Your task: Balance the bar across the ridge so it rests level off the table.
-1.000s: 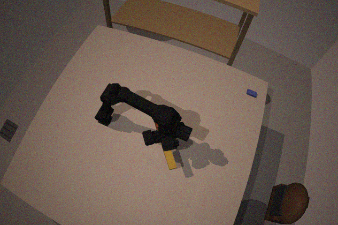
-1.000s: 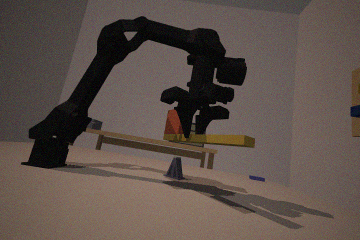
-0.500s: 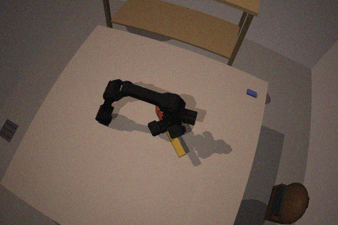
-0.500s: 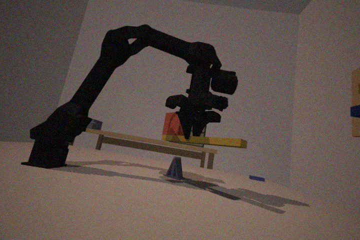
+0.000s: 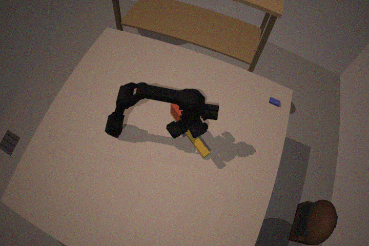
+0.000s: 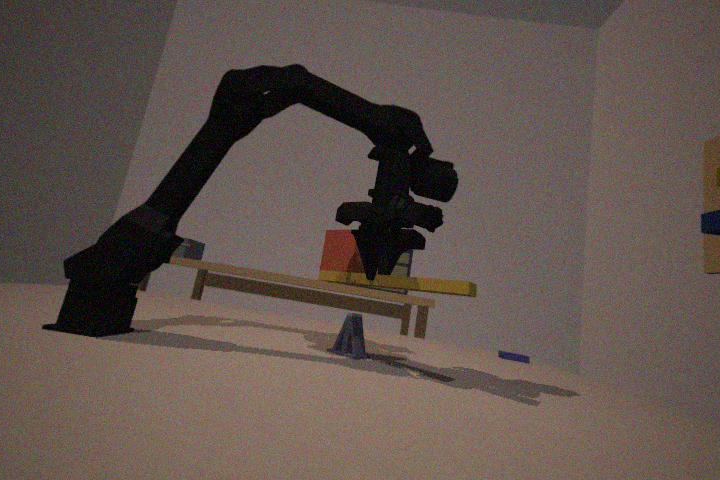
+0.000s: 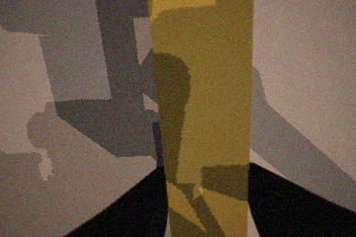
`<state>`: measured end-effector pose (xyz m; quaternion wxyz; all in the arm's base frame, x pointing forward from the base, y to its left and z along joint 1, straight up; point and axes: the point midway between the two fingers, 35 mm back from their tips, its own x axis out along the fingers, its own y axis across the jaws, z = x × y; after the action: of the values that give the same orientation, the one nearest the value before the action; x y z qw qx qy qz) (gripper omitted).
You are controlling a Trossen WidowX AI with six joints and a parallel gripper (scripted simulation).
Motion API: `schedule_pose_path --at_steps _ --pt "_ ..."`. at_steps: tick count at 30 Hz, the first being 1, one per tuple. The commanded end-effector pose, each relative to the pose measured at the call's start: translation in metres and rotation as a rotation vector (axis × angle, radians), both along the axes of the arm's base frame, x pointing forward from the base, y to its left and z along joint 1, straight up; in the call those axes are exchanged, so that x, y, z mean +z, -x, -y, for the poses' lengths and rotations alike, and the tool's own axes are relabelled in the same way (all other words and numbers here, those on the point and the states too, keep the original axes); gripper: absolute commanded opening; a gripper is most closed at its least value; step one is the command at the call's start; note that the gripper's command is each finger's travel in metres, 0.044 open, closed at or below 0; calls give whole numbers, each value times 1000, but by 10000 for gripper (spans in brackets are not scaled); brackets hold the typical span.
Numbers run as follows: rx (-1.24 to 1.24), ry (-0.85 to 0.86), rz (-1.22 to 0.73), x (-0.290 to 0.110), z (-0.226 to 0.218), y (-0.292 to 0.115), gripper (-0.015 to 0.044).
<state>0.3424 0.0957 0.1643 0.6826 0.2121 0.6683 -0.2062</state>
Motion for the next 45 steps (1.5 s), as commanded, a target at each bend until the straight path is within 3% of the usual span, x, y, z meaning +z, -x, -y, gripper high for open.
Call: schedule_pose_path --at_steps 1,45 --pt "24 -6 5 2 -13 1 0" --pt "43 -6 5 -41 -23 0 0"
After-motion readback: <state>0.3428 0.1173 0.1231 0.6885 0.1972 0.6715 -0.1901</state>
